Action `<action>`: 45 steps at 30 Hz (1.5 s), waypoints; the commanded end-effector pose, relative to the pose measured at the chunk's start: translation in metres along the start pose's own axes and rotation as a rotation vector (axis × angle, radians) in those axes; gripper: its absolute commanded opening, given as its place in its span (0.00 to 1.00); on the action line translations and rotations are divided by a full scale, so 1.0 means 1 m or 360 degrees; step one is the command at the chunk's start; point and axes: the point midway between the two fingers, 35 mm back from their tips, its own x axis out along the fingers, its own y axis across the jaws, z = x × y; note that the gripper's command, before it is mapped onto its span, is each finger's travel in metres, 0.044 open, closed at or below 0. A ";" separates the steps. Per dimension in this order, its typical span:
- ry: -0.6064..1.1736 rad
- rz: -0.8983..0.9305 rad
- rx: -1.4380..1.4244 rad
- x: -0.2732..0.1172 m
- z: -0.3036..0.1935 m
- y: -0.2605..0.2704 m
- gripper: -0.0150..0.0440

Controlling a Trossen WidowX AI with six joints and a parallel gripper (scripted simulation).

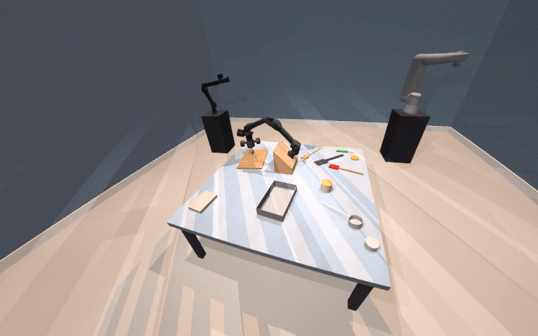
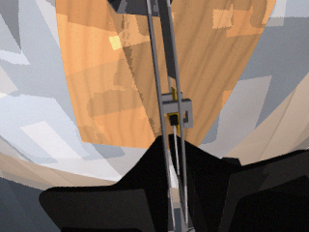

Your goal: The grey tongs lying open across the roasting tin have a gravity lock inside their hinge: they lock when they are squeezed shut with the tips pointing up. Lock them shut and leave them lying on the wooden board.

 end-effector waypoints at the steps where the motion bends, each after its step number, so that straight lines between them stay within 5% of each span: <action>1: -0.0174 -0.0035 0.0006 -0.002 -0.003 0.000 0.00; 13: -0.0610 -0.0117 0.0036 -0.007 -0.007 0.006 0.00; 45: -0.0598 -0.0148 0.0043 0.024 0.005 0.002 0.00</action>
